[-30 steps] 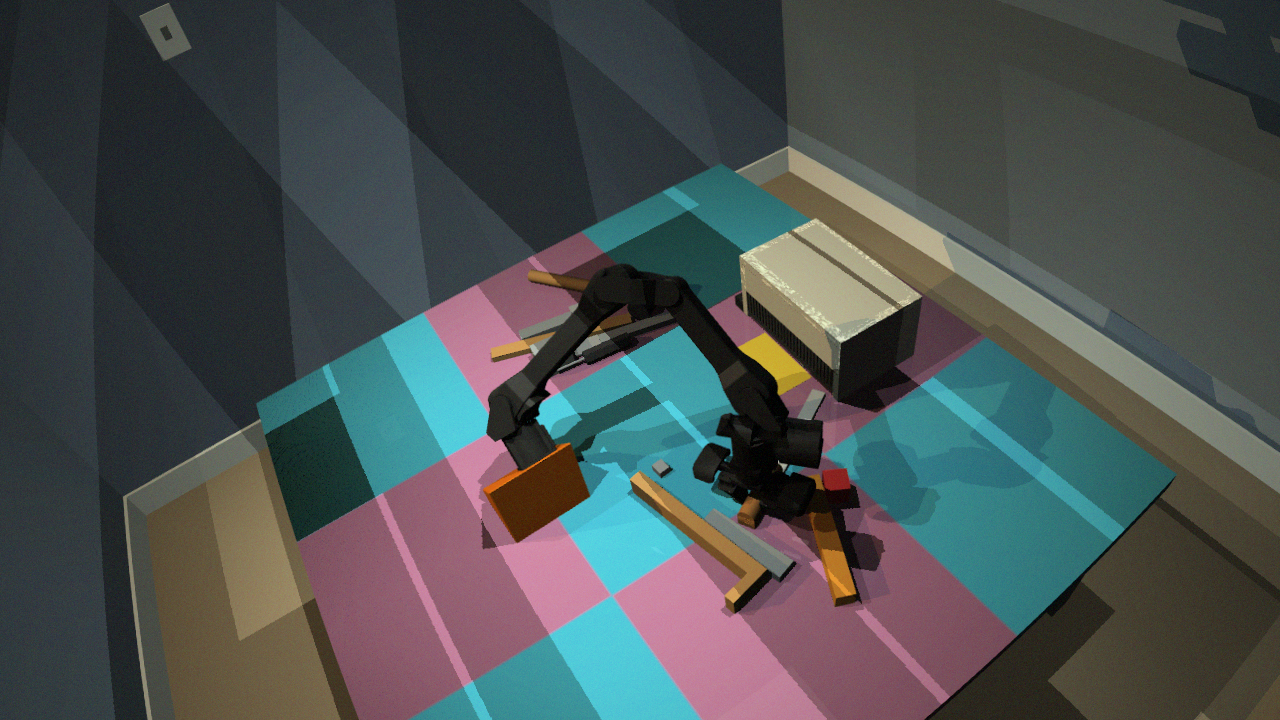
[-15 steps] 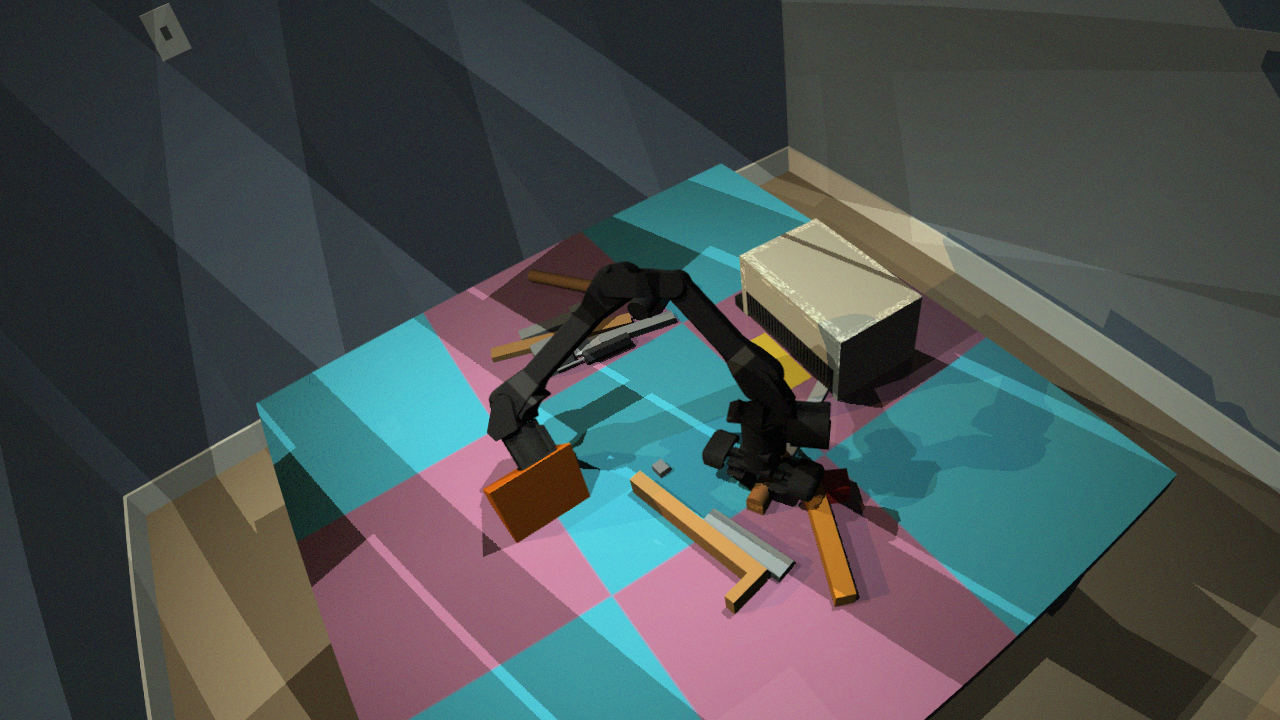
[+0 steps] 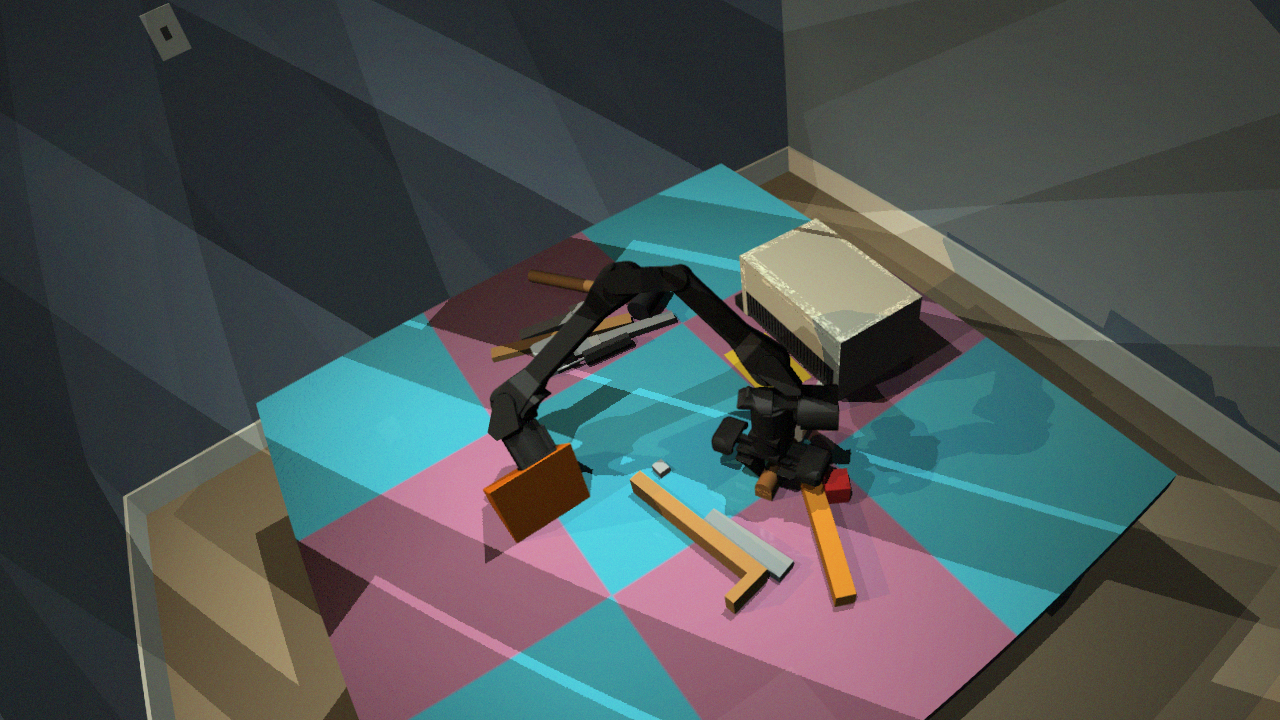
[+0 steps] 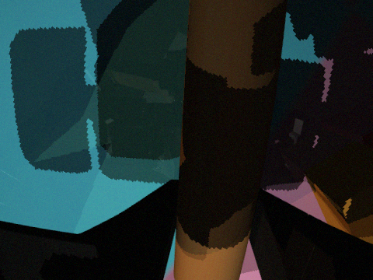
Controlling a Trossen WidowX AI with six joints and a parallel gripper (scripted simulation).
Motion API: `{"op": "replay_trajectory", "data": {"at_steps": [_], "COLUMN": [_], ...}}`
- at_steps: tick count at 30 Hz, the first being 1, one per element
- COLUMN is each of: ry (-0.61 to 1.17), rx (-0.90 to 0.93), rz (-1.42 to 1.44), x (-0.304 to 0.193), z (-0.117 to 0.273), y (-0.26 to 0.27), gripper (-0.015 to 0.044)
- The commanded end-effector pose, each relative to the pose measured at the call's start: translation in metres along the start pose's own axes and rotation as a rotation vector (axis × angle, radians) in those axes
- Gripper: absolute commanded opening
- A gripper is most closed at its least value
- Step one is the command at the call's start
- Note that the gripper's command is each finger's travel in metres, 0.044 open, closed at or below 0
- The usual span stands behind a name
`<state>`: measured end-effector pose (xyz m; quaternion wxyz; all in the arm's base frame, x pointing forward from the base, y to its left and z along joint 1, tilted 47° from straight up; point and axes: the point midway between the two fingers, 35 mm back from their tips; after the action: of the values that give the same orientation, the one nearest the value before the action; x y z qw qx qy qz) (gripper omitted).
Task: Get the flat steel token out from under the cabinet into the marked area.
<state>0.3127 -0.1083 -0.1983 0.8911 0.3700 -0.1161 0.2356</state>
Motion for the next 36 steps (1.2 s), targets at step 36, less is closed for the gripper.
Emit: {"op": "replay_trajectory", "data": {"at_steps": [36], "ry": [-0.004], "rx": [0.001], "rz": [0.003], "x": [0.066], "z": [0.0], "y": [-0.007], "gripper": [0.0]}}
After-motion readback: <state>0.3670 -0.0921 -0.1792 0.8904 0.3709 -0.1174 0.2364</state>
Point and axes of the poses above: the point midway between the two fingers, 35 mm back from their tips, its own z axis back along the fingers, its own y axis across the jaws, x = y × z, and after that the axes turned 5 degrees about z, right-handed
